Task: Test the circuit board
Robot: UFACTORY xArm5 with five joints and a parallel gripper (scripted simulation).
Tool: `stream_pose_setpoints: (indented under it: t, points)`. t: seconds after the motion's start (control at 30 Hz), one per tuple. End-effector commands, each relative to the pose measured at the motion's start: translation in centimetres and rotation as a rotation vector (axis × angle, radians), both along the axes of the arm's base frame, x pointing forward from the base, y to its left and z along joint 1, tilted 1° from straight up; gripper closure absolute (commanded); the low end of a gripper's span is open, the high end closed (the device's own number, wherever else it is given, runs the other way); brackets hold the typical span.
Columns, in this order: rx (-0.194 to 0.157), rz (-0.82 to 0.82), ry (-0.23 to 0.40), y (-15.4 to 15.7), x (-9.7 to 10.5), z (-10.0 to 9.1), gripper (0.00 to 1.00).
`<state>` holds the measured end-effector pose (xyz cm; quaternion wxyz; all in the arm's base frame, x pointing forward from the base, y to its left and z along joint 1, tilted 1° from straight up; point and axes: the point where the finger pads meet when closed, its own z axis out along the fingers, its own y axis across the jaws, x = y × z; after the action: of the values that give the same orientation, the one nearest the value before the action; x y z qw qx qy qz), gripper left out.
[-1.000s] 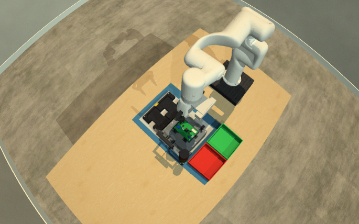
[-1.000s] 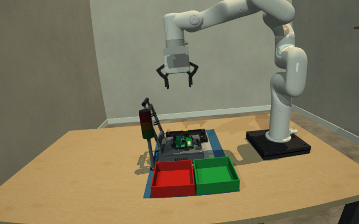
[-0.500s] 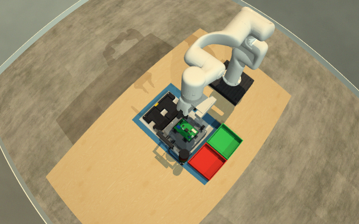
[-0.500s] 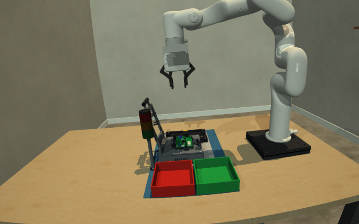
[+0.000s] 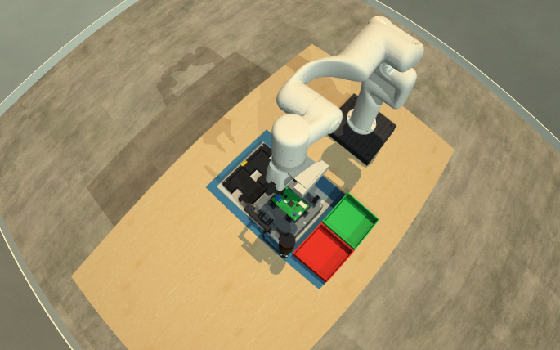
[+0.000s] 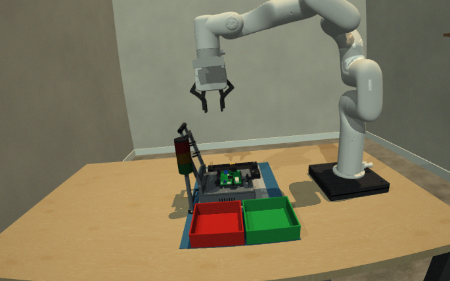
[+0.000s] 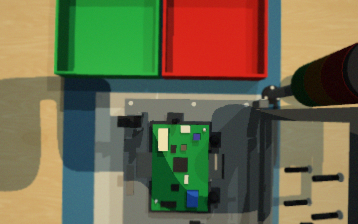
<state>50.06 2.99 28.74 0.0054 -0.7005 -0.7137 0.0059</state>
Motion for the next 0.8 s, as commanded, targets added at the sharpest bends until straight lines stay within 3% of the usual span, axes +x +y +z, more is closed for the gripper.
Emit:
stream_pose_setpoints:
  t: [0.0, 0.2, 0.37, 0.77]
  points:
    - [0.000, 0.000, -0.001, 0.1, 3.3, 0.2, 0.48]
    - [0.000, 0.000, -0.001, 0.2, 7.6, 0.2, 0.48]
    - [0.000, 0.000, -0.001, 0.2, 10.0, 0.1, 0.48]
    - [0.000, 0.000, -0.001, 0.2, 11.2, 0.1, 0.48]
